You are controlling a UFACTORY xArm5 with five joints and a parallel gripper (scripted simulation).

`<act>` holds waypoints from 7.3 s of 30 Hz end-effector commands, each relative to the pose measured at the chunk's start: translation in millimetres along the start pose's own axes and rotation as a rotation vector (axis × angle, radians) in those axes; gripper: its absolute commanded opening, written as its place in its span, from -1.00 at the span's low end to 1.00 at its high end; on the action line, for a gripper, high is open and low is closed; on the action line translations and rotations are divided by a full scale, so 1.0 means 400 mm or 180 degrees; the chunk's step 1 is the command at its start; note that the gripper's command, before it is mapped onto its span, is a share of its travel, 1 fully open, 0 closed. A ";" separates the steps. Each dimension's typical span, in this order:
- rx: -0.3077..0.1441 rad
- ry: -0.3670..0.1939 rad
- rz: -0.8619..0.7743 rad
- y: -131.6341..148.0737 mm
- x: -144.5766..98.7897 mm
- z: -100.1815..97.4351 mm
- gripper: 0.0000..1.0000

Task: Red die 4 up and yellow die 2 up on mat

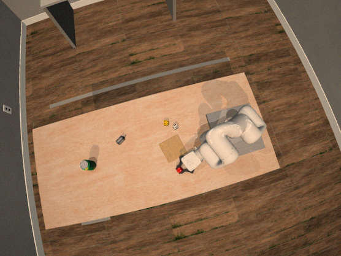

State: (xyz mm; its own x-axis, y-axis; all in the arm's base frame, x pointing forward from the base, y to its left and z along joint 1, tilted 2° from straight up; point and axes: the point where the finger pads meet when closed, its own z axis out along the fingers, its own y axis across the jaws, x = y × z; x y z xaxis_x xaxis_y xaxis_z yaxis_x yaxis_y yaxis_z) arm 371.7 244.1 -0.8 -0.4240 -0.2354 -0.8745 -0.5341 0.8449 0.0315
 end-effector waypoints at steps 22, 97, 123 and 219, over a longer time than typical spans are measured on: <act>0.0000 -0.0006 0.0000 0.000 -0.002 0.000 -0.05; 0.0021 -0.0007 0.0000 -0.003 -0.122 -0.189 -0.05; 0.0039 0.0523 -0.0007 -0.003 -0.151 -0.180 -0.05; 0.0110 0.3440 -0.0022 -0.007 -0.178 -0.116 -0.05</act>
State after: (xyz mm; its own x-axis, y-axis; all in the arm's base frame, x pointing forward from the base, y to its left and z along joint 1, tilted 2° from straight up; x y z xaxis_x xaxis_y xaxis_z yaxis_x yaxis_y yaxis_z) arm 368.3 235.7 82.7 -0.8507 -0.5253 0.0195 -0.5254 0.8509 -0.0003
